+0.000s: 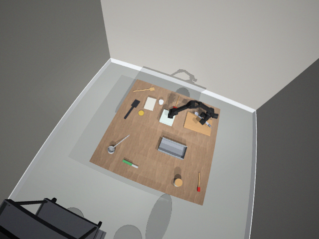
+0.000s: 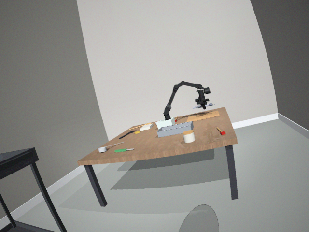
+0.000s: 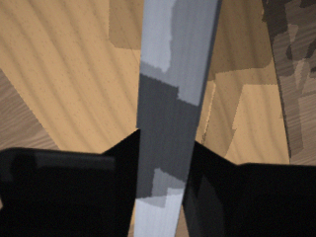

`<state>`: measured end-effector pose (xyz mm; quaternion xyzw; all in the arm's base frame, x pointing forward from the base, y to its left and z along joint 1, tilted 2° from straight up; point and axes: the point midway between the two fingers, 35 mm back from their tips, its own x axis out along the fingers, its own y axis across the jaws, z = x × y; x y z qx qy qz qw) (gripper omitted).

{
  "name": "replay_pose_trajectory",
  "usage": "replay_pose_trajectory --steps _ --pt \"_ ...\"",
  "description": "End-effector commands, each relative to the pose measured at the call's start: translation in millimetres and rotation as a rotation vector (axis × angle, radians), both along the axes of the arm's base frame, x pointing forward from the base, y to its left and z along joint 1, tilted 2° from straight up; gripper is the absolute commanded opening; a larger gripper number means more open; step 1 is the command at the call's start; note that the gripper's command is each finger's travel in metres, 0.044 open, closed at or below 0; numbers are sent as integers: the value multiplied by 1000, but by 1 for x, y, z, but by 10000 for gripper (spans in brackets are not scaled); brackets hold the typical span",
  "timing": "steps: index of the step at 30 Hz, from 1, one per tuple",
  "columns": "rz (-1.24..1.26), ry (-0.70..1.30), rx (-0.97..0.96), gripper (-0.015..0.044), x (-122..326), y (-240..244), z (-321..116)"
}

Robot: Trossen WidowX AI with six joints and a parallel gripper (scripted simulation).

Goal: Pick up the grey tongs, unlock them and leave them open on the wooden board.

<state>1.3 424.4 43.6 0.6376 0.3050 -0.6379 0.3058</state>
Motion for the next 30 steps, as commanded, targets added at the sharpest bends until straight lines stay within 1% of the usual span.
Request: replay_pose_trajectory --steps 1,18,23,30 --pt "-7 3 0 -150 0 0 -7" --pt "-7 3 0 -150 -1 -1 -35" --pt "-7 3 0 -150 -1 -1 -37" --pt "0 0 -3 34 0 -2 -36"
